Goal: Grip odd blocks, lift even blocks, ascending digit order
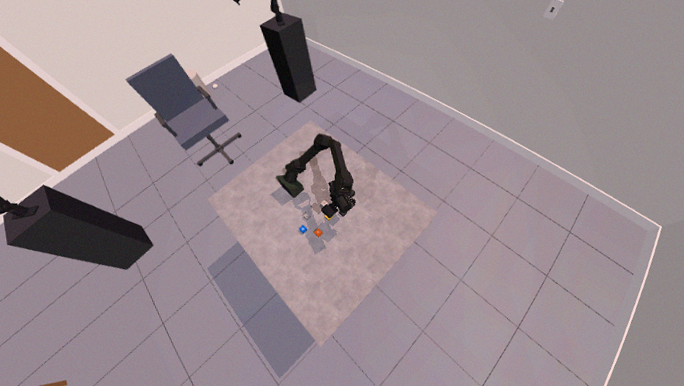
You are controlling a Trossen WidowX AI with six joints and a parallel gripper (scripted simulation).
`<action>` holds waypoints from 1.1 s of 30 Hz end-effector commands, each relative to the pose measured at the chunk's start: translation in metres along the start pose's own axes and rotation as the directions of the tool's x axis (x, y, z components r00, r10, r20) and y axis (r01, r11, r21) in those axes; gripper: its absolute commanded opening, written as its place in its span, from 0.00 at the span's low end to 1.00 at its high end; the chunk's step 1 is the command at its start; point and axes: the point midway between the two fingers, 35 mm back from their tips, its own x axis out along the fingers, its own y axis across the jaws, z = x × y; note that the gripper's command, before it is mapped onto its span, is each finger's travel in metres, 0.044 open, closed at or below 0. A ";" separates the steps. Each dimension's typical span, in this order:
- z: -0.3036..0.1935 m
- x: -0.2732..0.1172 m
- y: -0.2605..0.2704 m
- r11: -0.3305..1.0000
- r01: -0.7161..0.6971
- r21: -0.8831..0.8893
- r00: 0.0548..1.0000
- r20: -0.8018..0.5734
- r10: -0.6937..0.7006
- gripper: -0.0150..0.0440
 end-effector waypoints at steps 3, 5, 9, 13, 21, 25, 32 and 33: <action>-0.005 0.047 0.007 1.000 -0.011 0.002 1.000 -0.010 0.011 0.90; -0.005 0.047 0.007 1.000 -0.011 0.002 1.000 -0.010 0.011 0.93; -0.005 0.051 0.007 1.000 -0.011 0.002 1.000 -0.010 0.011 0.93; -0.005 0.058 0.007 1.000 -0.011 0.002 1.000 -0.010 0.011 0.93; -0.005 0.071 0.007 1.000 -0.012 0.002 1.000 -0.010 0.012 0.93; -0.005 0.078 0.007 1.000 -0.012 0.002 1.000 -0.010 0.012 0.93; -0.005 0.083 0.007 1.000 -0.013 0.002 1.000 -0.010 0.013 0.84; -0.005 0.083 0.007 1.000 -0.013 0.002 1.000 -0.010 0.013 0.80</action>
